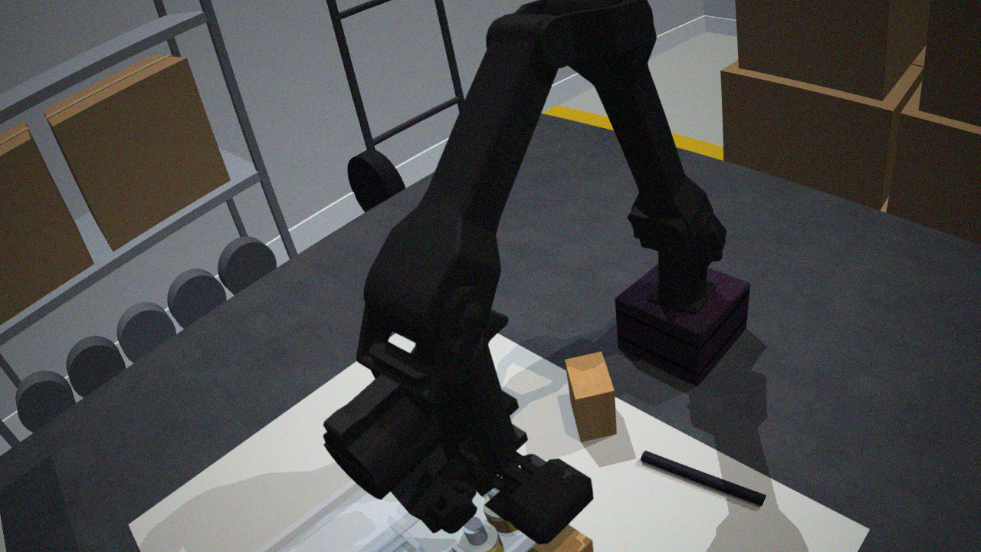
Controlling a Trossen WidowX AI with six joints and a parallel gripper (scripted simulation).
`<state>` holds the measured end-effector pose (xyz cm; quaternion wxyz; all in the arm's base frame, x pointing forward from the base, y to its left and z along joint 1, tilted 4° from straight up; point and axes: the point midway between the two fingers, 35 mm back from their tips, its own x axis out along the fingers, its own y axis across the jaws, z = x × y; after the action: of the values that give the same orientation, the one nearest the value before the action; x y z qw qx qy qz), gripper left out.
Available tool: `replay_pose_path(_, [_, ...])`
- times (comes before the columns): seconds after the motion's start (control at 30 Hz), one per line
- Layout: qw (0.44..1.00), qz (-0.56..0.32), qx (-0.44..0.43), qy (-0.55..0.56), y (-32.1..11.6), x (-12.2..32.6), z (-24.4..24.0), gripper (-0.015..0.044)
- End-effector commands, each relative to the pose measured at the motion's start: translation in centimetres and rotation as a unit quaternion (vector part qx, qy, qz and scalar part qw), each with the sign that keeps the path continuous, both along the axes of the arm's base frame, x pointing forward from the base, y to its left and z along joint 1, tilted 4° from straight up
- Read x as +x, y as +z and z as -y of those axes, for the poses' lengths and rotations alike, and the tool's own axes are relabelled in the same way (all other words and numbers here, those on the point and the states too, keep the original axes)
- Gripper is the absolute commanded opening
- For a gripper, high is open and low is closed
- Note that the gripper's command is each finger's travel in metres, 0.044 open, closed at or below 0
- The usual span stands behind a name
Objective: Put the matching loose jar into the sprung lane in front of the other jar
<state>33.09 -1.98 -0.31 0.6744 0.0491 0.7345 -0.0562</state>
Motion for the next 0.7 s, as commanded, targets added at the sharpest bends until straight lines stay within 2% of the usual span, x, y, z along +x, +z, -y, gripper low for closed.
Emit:
replay_pose_path(0.0, [1.0,0.018,-0.004,0.002,0.4,1.09,0.17,0.0])
replay_pose_path(0.67, [1.0,0.018,-0.004,0.002,0.39,1.36,0.21,0.0])
